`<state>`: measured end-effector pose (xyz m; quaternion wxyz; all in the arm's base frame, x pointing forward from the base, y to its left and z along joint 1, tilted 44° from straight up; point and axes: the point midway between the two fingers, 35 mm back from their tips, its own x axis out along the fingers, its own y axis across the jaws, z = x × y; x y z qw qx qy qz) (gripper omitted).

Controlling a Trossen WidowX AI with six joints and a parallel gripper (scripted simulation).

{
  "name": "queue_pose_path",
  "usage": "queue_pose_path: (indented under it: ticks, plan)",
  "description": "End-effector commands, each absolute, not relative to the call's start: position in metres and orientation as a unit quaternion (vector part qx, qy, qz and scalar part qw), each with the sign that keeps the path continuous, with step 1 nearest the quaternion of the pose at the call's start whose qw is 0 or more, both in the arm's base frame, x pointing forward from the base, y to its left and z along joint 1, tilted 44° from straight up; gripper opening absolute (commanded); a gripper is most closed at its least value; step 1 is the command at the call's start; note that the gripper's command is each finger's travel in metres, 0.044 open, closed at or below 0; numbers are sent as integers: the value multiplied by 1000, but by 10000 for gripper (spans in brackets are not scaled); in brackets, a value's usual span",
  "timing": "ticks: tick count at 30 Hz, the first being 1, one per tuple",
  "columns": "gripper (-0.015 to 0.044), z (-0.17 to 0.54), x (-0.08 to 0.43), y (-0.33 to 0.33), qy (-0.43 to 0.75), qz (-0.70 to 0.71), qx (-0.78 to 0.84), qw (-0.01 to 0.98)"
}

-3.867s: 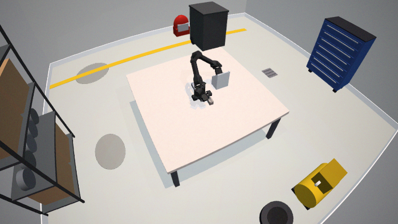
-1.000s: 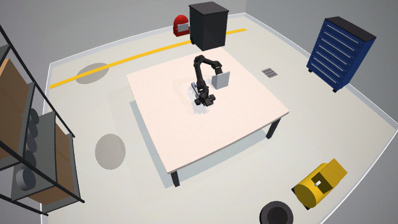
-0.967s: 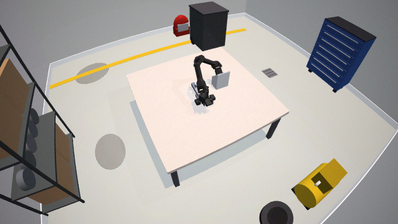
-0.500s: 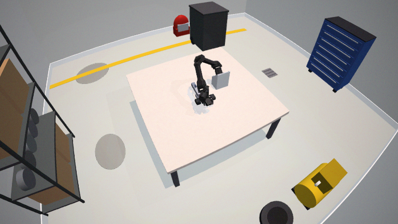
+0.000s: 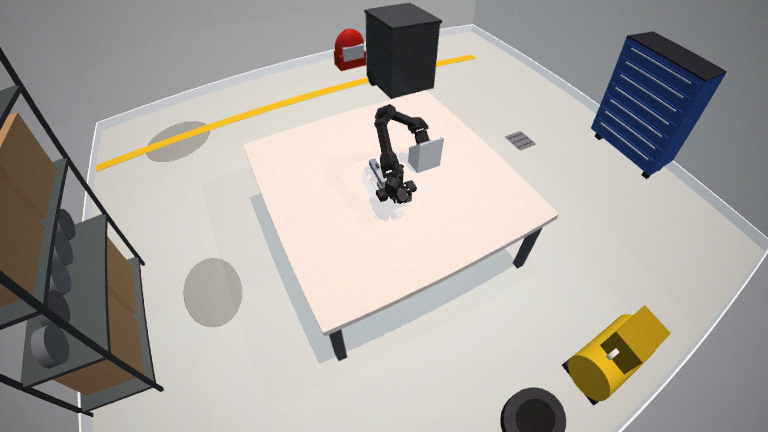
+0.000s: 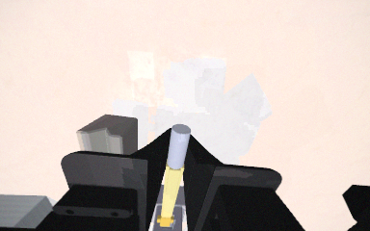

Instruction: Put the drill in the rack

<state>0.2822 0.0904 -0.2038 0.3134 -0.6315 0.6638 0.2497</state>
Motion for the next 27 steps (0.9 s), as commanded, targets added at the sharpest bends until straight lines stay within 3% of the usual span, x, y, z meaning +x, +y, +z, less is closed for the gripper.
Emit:
queue_pose_path:
  ticks: [1,27]
  plan:
    - [0,-201,283,92,664,249,-630,316]
    - [0,-195,281,98,664,250,-630,316]
